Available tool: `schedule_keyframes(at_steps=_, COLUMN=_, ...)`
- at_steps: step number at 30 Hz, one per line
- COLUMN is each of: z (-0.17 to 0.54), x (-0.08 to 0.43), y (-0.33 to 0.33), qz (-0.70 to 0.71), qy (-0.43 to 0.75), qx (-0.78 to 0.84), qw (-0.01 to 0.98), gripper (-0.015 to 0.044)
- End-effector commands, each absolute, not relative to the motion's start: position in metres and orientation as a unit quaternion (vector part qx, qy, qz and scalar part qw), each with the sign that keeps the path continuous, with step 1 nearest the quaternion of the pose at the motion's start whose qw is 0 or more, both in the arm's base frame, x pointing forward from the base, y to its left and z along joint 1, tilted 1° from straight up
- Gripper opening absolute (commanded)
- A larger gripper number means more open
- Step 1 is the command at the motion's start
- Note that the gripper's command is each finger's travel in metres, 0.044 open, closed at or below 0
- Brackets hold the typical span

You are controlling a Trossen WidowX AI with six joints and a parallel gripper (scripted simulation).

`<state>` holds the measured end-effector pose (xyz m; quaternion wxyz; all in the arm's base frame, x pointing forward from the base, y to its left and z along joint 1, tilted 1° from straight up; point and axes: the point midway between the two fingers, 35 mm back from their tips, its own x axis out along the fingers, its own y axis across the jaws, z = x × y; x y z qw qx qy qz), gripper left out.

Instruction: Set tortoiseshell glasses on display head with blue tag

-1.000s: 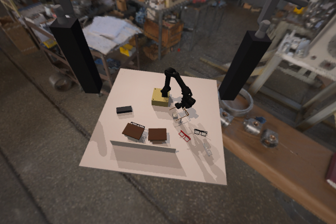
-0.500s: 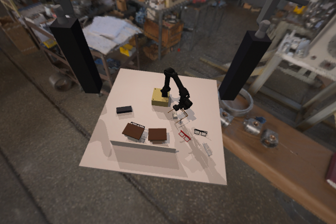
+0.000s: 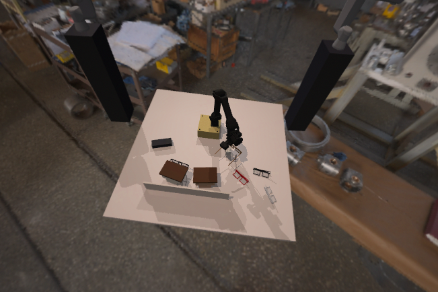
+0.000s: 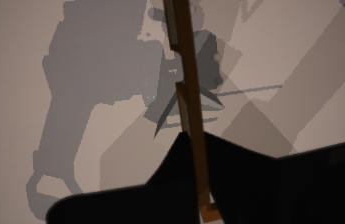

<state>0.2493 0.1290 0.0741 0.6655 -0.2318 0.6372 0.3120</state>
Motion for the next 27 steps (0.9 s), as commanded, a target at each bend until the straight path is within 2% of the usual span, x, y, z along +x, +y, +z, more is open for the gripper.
schedule_keyframes(at_steps=1, z=0.078, x=0.261, y=0.114, qz=0.339, qy=0.619, qx=-0.243, qw=0.666, gripper=0.0)
schedule_keyframes(at_steps=27, z=0.091, x=0.298, y=0.009, qz=0.451, qy=0.493, qx=-0.33, qw=0.667, gripper=0.0)
